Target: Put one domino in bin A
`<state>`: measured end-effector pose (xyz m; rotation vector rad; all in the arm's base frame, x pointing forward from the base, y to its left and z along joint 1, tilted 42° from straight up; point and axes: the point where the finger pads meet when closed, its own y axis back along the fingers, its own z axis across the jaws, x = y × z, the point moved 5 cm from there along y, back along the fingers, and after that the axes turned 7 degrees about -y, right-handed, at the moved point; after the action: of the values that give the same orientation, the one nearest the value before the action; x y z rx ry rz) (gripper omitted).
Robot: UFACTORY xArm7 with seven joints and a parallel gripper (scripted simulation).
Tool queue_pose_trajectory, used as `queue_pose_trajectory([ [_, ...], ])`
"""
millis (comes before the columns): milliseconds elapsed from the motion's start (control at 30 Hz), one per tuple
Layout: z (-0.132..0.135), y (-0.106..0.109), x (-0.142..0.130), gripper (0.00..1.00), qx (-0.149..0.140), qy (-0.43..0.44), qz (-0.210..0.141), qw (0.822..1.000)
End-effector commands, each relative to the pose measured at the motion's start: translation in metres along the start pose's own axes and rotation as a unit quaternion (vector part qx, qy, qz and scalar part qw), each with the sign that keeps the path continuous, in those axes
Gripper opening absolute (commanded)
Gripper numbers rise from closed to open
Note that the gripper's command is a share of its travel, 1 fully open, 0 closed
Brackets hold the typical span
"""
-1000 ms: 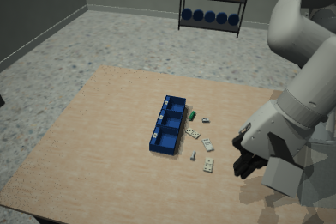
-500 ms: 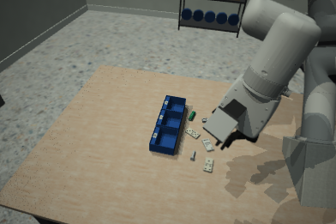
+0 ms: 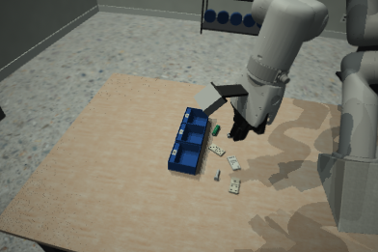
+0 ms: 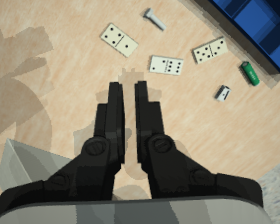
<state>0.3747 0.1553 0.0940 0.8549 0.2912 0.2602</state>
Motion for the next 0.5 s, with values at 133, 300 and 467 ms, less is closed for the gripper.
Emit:
queue_pose_trajectory([
  [133,0.038,0.0,-0.006,0.07,-0.001,-0.111,-0.025,0.994],
  [300,0.062,-0.001,-0.013,0.07,-0.004,-0.179,-0.042,0.983],
  [467,0.084,-0.003,-0.021,0.07,-0.01,-0.246,-0.06,0.967],
])
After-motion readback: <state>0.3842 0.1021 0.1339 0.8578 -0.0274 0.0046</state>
